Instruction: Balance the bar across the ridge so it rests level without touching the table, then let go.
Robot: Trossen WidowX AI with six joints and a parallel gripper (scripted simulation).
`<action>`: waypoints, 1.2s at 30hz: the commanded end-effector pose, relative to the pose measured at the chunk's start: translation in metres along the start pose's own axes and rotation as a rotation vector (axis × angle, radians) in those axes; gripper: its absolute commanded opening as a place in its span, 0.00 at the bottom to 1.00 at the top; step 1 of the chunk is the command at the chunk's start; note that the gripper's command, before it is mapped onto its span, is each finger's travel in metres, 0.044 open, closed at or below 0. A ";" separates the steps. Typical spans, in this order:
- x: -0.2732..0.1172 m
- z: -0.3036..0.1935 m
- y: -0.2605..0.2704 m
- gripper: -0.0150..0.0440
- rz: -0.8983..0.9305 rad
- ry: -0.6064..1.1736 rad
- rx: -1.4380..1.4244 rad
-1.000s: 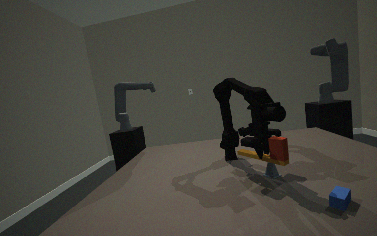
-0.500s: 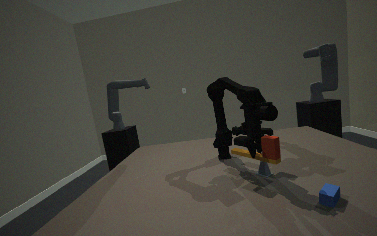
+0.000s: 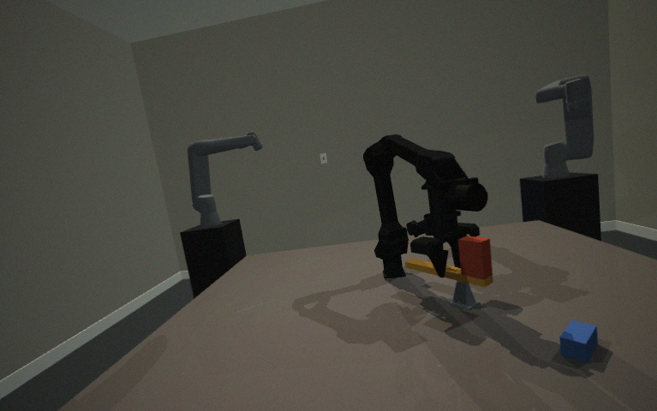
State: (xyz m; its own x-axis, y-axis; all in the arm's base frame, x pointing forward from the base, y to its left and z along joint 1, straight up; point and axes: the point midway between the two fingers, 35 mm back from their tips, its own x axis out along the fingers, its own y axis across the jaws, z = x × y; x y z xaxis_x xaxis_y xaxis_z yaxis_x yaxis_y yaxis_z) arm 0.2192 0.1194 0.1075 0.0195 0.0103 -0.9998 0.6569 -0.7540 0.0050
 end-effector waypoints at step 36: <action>-0.100 0.000 0.000 1.00 0.000 0.000 0.000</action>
State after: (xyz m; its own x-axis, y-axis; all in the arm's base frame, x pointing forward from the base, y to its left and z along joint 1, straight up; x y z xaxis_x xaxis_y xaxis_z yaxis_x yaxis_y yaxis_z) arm 0.2178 0.1188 0.2075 0.0219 0.0124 -0.9997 0.6570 -0.7539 0.0051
